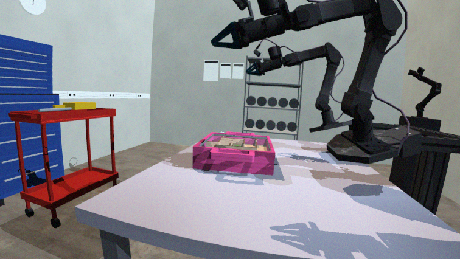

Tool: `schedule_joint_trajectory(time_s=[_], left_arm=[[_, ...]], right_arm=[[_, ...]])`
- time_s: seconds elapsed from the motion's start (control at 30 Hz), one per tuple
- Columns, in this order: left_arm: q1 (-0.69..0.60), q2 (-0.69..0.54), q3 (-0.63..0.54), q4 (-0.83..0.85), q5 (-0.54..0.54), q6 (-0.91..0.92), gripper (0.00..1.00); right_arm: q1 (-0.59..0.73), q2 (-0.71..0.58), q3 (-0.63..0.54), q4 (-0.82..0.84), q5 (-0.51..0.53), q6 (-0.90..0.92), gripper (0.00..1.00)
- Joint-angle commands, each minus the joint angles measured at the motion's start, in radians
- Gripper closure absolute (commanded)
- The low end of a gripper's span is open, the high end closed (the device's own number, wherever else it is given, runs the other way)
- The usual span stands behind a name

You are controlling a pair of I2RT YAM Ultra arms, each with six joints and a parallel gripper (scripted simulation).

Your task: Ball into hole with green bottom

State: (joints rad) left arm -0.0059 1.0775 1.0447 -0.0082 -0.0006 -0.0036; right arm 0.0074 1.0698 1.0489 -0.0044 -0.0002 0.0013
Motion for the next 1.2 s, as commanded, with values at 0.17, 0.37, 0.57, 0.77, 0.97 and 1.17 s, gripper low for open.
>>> schedule_joint_trajectory(time_s=[0.17,0.37,0.57,0.77,0.97,1.17], left_arm=[[0.015,-0.072,0.039,0.033,-0.006,-0.005,0.66],[0.012,-0.027,0.017,-0.004,-0.008,0.007,0.66],[0.007,-0.041,-0.006,-0.007,-0.011,0.010,0.66],[0.004,-0.038,0.007,-0.007,-0.010,0.011,0.66],[0.001,-0.023,-0.010,-0.009,-0.010,0.011,0.66],[-0.003,-0.028,0.037,-0.001,-0.010,0.011,0.66]], right_arm=[[-0.015,-0.062,0.041,0.013,0.004,-0.004,0.66],[-0.003,-0.012,0.017,0.000,0.005,-0.006,0.66],[0.003,-0.043,-0.013,-0.005,0.006,-0.007,0.66],[-0.006,-0.025,-0.001,-0.004,0.003,-0.007,0.66],[-0.006,-0.022,-0.011,-0.004,0.003,-0.007,0.66],[-0.007,-0.006,-0.027,0.006,0.003,-0.007,0.66]])
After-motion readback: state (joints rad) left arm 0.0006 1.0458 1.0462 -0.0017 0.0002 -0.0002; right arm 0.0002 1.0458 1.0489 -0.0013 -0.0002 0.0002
